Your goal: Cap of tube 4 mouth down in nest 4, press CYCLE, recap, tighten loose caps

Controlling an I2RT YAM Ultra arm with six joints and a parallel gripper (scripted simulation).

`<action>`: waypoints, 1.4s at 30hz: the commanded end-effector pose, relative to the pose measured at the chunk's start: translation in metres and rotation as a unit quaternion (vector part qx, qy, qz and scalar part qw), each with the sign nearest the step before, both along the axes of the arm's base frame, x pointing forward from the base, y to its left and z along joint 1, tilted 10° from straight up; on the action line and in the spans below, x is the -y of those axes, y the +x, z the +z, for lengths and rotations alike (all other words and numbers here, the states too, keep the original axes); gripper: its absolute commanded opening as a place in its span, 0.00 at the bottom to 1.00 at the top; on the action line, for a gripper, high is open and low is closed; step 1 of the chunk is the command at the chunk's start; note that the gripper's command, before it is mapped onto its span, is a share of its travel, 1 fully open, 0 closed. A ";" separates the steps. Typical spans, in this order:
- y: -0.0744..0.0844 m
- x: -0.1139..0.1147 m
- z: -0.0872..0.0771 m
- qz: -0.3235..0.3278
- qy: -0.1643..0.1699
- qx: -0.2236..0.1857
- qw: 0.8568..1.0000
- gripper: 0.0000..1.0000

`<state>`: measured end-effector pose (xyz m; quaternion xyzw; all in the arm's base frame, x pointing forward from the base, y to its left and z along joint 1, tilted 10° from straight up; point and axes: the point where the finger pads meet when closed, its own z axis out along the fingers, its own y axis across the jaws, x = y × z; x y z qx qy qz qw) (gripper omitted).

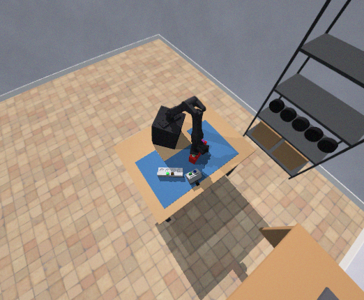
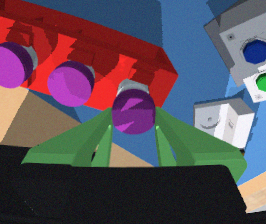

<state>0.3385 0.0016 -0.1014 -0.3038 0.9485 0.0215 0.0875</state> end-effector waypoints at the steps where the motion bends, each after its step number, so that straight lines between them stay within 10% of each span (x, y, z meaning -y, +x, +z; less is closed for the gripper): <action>1: 0.002 0.000 0.002 0.000 0.000 0.005 1.000 0.00; 42: 0.005 -0.001 -0.007 0.000 0.000 0.005 1.000 0.00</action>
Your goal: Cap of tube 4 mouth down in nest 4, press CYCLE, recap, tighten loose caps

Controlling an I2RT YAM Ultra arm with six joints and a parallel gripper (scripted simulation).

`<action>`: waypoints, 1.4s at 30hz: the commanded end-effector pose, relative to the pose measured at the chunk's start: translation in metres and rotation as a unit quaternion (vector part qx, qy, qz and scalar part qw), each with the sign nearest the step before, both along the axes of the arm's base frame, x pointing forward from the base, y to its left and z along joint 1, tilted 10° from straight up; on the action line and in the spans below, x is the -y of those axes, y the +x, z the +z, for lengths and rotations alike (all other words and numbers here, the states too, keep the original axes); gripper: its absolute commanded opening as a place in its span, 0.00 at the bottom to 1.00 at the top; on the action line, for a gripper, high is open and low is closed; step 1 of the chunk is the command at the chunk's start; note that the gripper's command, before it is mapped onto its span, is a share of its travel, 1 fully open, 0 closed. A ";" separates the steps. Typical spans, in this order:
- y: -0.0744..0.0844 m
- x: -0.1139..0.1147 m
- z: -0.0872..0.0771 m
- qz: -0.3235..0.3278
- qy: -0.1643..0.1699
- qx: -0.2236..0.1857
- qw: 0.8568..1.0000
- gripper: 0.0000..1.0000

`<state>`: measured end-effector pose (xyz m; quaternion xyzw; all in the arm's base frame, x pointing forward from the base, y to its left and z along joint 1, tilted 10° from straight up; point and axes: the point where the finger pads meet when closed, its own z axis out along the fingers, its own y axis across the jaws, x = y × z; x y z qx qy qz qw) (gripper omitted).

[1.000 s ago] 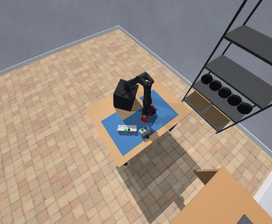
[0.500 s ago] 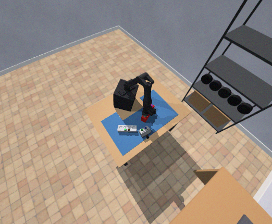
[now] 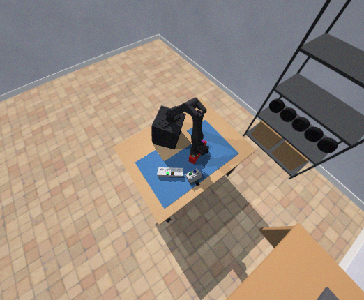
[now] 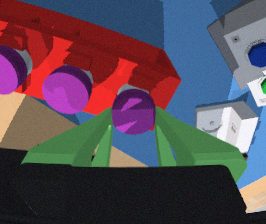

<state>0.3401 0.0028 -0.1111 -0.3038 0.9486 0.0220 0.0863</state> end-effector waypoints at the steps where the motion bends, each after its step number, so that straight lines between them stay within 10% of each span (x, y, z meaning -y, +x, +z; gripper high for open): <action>1: 0.003 0.000 0.003 0.000 0.000 0.006 1.000 0.00; 2: 0.003 0.000 0.003 0.000 0.000 0.006 1.000 0.49; 42: 0.005 -0.001 -0.005 -0.129 0.020 -0.006 0.991 0.49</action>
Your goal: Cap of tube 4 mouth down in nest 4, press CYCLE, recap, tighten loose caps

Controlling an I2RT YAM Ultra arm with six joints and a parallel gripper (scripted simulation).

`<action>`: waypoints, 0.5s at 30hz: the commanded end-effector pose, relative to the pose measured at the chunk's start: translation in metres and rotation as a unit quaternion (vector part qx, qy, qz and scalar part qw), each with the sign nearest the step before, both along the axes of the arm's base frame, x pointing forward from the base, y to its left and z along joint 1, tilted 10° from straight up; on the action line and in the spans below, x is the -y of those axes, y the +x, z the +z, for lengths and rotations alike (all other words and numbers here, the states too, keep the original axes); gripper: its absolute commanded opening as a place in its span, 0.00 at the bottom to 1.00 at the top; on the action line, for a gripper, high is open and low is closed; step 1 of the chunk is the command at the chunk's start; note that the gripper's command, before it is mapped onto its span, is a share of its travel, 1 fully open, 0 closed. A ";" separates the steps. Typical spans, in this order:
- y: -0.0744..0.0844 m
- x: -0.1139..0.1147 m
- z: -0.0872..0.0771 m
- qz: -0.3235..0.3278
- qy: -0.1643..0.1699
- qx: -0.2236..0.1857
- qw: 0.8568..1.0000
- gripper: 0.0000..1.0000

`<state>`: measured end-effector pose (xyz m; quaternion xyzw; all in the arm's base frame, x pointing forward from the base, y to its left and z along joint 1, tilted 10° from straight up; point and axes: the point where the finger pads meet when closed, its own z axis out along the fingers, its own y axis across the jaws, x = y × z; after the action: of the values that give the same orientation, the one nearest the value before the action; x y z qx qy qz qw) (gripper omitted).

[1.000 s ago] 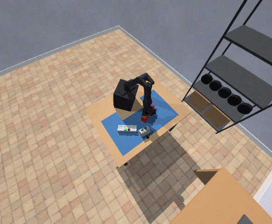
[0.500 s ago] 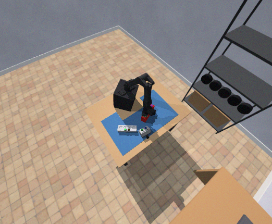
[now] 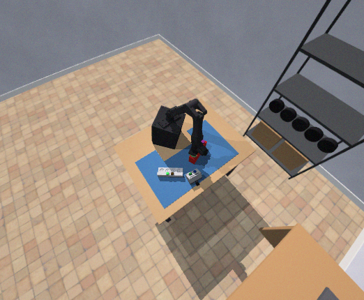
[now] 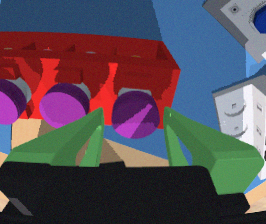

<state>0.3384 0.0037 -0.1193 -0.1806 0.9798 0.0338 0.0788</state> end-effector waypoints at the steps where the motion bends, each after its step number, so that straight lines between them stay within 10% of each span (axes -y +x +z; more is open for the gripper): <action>1: 0.006 0.000 0.004 -0.004 0.000 0.010 1.000 0.49; 8: 0.007 0.000 0.004 -0.004 0.000 0.010 1.000 0.49; 9: 0.007 0.000 0.004 -0.004 0.000 0.010 1.000 0.00; 15: 0.007 0.000 0.004 -0.004 0.000 0.010 1.000 0.00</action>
<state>0.3418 0.0036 -0.1182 -0.1774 0.9801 0.0330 0.0831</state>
